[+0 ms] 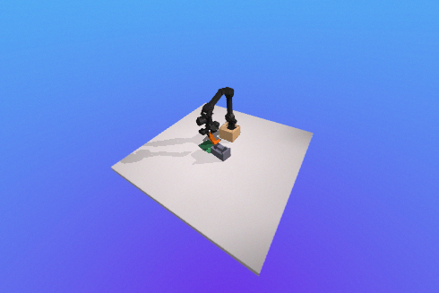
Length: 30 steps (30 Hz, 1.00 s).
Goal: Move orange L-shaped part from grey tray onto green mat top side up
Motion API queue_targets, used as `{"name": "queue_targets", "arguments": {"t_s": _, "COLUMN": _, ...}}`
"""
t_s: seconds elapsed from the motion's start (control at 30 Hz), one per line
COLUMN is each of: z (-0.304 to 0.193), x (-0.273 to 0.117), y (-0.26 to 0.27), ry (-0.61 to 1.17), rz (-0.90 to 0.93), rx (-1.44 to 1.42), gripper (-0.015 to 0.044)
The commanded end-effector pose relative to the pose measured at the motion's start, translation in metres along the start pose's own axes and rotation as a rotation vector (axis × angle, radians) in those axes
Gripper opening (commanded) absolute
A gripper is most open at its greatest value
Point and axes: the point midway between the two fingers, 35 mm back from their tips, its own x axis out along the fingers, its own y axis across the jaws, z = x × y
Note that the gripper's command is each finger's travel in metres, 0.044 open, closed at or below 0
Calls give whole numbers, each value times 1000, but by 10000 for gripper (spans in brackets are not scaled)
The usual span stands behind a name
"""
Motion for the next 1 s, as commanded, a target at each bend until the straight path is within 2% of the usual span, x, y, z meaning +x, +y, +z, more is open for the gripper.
{"name": "queue_targets", "arguments": {"t_s": 0.0, "z": -19, "x": -2, "y": 2, "ry": 4, "rz": -10, "rx": -3, "gripper": 0}}
{"name": "queue_targets", "arguments": {"t_s": 0.4, "z": -67, "x": -2, "y": 8, "ry": 8, "rz": -9, "rx": -3, "gripper": 0}}
{"name": "queue_targets", "arguments": {"t_s": 0.97, "z": -68, "x": 16, "y": 8, "ry": 8, "rz": -9, "rx": -3, "gripper": 0}}
